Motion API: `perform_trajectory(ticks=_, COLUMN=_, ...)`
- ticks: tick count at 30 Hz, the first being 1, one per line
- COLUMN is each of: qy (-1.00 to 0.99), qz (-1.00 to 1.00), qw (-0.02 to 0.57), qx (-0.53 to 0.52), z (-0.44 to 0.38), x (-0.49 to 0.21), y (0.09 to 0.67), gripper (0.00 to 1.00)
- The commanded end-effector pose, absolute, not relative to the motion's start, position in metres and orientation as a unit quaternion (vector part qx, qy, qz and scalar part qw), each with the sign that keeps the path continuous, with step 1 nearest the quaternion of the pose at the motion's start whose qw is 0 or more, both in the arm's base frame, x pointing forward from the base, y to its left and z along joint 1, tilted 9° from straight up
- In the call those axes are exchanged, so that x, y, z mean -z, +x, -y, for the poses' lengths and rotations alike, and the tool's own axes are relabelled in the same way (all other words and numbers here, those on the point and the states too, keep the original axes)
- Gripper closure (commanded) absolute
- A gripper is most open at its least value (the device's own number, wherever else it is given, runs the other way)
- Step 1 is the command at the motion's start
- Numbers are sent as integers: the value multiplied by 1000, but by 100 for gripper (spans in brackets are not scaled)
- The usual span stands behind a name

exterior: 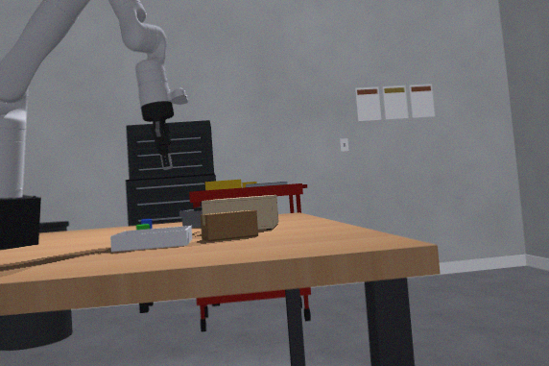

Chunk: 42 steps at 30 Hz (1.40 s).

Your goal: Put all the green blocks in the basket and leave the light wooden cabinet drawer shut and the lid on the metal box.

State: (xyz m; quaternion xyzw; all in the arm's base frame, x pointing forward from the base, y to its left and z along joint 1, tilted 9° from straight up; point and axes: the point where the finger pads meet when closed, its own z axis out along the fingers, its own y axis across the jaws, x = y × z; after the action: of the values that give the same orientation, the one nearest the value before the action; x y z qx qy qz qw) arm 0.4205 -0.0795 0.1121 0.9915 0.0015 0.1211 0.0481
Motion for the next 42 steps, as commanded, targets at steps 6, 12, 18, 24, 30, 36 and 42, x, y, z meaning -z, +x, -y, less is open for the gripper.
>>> perform_trajectory(ticks=6, qy=993, qz=-4, qw=47, qx=-108, z=86, x=-113, y=407, gripper=90)
perform_trajectory(ticks=12, qy=994, qz=-6, qw=46, qx=-101, z=89, x=-113, y=399, gripper=90)
perform_trajectory(ticks=18, qy=995, qz=-7, qw=45, qx=-94, z=92, x=-113, y=391, gripper=90)
perform_trajectory(ticks=24, qy=995, qz=-9, qw=45, qx=-88, z=95, x=-113, y=385, gripper=90)
perform_trajectory(ticks=30, qy=996, qz=-10, qw=44, qx=-82, z=97, x=-113, y=379, gripper=90)
perform_trajectory(ticks=36, qy=996, qz=-11, qw=43, qx=-74, z=100, x=-113, y=370, gripper=90)
perform_trajectory(ticks=42, qy=997, qz=-12, qw=42, qx=-68, z=102, x=-113, y=364, gripper=90)
